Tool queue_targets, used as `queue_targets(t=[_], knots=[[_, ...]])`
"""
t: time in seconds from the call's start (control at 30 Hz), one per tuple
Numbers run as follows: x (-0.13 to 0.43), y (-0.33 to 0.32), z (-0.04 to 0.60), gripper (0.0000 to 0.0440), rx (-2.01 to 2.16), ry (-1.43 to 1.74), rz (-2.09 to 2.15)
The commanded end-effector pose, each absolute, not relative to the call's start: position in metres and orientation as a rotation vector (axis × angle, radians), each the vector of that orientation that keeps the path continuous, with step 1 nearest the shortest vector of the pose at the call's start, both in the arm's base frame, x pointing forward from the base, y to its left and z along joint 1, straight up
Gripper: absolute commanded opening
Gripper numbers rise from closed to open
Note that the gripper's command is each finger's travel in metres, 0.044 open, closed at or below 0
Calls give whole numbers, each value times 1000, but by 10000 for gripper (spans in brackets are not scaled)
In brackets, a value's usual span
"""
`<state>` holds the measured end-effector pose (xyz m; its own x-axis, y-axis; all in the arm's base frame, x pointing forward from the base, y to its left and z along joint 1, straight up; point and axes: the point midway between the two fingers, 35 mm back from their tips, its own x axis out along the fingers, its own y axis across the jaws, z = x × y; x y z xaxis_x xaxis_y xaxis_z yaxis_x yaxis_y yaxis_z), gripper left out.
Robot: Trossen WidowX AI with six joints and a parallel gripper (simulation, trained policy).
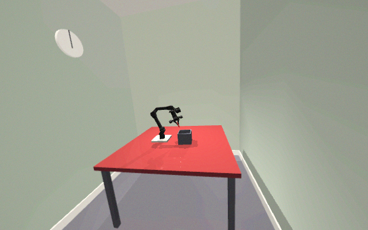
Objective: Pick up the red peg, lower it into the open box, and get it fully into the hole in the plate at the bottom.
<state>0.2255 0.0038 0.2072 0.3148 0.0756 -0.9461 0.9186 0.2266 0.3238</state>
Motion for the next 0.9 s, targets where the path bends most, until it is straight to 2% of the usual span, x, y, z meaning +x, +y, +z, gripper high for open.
queue_targets(t=[0.0,0.87], knots=[[229,-6,211,0,1191,1079,-799],[259,-77,201,0,1198,1060,-913]])
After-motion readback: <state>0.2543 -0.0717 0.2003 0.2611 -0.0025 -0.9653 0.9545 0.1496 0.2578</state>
